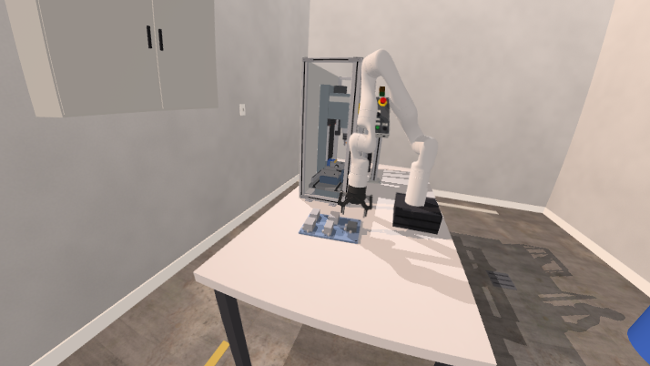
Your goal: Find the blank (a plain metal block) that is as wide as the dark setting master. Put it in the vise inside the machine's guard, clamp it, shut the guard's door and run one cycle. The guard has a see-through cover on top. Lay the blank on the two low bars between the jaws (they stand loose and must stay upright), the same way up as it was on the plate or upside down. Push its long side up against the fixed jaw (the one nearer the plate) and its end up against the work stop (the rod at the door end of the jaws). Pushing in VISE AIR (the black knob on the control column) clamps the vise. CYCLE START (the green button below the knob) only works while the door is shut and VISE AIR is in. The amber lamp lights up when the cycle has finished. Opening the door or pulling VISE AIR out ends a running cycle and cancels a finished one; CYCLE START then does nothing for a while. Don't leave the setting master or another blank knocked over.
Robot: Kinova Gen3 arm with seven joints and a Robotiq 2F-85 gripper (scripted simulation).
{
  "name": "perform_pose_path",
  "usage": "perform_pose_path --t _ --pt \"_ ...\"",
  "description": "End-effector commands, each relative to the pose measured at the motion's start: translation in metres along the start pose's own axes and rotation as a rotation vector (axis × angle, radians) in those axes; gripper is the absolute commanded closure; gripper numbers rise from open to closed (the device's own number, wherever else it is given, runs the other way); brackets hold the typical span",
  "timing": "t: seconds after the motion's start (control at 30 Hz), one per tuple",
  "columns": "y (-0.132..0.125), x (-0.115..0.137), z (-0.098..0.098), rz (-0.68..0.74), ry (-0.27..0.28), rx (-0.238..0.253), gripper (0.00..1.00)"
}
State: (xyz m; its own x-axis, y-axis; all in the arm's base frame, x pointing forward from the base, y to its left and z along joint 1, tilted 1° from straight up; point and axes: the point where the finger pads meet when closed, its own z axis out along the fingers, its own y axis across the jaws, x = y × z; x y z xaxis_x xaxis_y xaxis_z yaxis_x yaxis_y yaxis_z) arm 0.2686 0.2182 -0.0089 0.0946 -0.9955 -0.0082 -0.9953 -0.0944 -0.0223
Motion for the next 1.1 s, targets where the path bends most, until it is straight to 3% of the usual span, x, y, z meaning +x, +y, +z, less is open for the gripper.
perform_pose_path --t 0.0,0.23,0.4,0.8,0.97,1.07 --pt "-0.001 -0.001 -0.007 0.001 0.000 -0.013 0.00" --pt "-0.001 -0.001 -0.007 0.001 0.000 -0.013 0.00" --pt "-0.002 -0.001 -0.042 0.001 0.000 -0.013 0.00" --pt "-0.002 -0.001 -0.042 0.001 0.000 -0.013 0.00" --pt "-0.002 -0.001 -0.042 0.231 0.002 -0.013 0.00" --pt "-0.002 -0.001 -0.042 0.231 0.002 -0.013 0.00"
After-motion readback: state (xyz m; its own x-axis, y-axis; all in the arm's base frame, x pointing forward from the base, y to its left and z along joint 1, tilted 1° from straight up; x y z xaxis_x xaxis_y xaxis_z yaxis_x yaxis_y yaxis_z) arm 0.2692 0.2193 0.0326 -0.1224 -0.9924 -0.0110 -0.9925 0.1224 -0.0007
